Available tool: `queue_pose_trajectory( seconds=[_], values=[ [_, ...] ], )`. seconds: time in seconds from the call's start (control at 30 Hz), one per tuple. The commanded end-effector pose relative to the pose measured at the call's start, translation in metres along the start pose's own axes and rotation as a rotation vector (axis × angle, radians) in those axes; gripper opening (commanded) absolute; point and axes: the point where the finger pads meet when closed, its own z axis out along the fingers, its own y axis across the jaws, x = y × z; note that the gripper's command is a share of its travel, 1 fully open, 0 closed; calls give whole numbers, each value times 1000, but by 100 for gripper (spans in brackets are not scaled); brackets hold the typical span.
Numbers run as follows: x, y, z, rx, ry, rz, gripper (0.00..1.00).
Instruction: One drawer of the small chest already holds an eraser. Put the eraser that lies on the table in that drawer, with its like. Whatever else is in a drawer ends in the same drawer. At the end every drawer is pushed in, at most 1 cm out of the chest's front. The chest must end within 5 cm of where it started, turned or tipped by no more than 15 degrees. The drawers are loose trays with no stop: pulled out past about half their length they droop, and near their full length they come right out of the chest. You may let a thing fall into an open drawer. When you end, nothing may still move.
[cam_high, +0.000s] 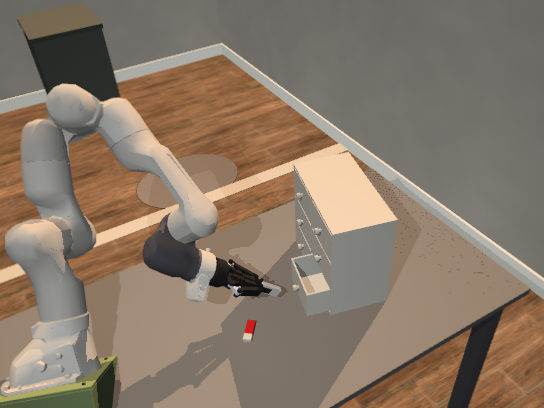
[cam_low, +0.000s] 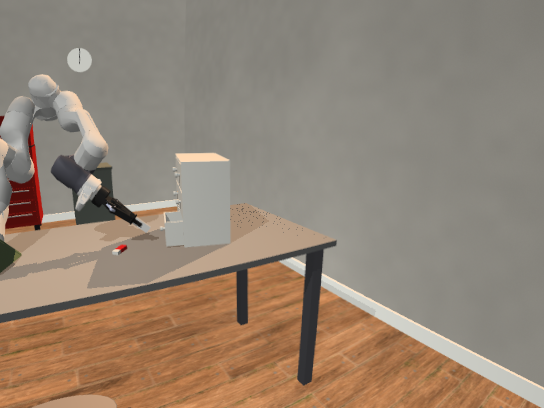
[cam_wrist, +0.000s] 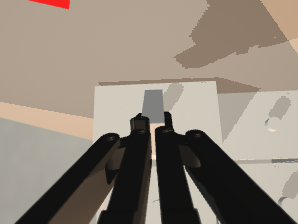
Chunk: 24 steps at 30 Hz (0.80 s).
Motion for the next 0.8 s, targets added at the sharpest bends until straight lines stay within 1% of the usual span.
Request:
queue_pose_trajectory(
  seconds=[0.0,0.77],
  values=[
    [0,1,1,0,1,-4,0],
    [-2,1,4,0,1,-4,0]
  ],
)
